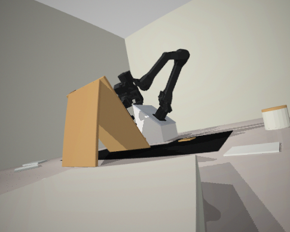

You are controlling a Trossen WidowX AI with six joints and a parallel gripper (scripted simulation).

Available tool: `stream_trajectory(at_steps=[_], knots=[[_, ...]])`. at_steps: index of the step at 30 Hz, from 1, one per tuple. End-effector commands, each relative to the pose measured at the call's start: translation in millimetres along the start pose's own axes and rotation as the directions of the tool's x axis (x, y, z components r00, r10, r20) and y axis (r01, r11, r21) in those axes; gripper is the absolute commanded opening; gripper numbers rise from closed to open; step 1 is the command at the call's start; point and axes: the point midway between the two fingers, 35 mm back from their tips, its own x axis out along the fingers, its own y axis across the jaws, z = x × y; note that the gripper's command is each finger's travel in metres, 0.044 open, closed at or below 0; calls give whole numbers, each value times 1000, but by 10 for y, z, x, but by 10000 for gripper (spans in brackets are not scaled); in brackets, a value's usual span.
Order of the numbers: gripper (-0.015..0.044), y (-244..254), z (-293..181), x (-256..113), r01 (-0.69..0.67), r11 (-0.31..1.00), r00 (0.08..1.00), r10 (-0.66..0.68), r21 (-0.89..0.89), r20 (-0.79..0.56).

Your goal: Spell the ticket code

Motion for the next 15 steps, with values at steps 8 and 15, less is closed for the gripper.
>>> stream_trajectory(at_steps=[8,15], knots=[[0,-58,140,204,57,998,955,-55,0,-290],[0,275,218,213,14,1000,814,-17,-11,-581]])
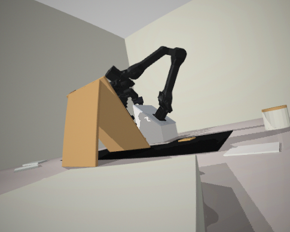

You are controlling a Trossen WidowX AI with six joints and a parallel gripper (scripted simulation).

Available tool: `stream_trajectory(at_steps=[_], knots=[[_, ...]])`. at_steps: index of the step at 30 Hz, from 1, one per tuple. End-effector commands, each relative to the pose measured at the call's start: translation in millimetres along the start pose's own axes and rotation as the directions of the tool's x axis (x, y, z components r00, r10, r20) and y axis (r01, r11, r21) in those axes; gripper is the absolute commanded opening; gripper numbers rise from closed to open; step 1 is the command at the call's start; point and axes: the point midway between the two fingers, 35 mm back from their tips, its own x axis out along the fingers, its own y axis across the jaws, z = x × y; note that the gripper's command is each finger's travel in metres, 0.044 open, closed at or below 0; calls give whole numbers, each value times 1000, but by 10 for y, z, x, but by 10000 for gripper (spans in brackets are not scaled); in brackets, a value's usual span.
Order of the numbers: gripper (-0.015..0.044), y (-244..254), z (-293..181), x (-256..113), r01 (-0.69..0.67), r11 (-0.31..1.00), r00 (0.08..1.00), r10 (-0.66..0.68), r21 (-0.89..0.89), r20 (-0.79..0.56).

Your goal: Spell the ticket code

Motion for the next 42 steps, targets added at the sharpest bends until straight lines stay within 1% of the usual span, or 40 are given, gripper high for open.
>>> stream_trajectory(at_steps=[1,3,20,42], knots=[[0,369,83,-51,-39,999,938,24,-34,-347],[0,421,86,-67,-48,998,926,31,-35,-377],[0,419,89,-60,-48,998,926,31,-35,-377],[0,415,137,58,-49,998,926,32,-35,-376]])
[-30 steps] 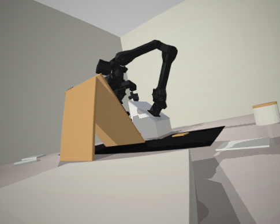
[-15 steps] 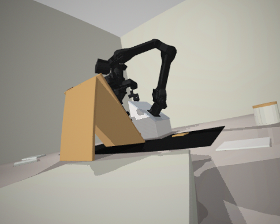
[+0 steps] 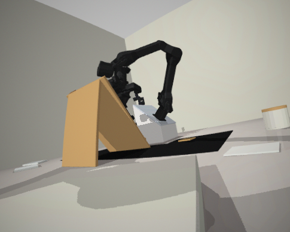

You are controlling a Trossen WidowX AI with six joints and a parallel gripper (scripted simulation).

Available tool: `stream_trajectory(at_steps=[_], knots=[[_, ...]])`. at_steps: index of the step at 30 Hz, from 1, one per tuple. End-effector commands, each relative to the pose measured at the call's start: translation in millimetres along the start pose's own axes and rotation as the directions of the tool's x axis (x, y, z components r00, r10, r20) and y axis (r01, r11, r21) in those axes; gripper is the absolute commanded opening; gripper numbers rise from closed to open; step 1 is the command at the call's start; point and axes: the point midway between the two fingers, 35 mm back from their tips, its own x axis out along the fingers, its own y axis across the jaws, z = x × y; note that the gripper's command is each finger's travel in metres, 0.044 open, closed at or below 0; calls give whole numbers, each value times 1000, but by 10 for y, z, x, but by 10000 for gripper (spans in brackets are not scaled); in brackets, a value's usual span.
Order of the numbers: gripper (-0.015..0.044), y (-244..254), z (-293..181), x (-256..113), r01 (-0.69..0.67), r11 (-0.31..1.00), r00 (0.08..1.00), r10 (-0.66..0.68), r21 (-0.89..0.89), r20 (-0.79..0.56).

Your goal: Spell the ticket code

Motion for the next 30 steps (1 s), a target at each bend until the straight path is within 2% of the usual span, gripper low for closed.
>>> stream_trajectory(at_steps=[1,30], knots=[[0,0,20,17,0,1000,1000,0,2,2],[0,21,112,127,0,1000,1000,0,1,2]])
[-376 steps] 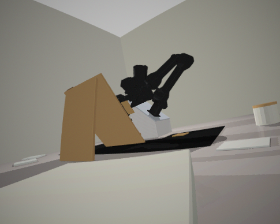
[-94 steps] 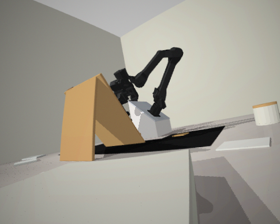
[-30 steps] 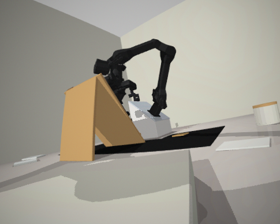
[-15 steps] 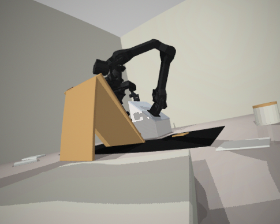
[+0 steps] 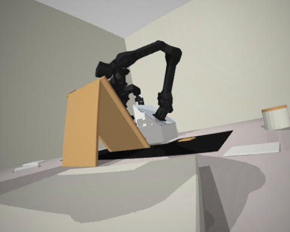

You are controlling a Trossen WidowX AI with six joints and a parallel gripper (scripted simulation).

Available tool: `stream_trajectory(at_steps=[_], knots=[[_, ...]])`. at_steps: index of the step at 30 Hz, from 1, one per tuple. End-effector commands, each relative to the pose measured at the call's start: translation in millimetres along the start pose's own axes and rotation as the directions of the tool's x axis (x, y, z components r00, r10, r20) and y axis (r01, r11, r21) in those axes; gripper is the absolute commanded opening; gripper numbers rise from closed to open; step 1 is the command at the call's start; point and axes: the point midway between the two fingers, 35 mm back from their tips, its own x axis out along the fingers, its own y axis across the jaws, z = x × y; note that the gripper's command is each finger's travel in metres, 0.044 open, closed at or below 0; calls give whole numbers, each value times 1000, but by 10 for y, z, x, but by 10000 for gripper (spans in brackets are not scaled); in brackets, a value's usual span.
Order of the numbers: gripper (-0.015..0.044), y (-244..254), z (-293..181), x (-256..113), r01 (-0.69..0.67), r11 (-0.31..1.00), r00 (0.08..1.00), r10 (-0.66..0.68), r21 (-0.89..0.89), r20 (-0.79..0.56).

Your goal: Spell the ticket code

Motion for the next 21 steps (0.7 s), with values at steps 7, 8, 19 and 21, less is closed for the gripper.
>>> stream_trajectory(at_steps=[7,8,19,21], knots=[[0,6,42,40,-2,1000,1000,2,2,3],[0,5,41,39,-2,1000,1000,2,2,3],[0,-34,19,23,-2,1000,1000,2,2,3],[0,-41,19,24,-2,1000,1000,2,2,3]])
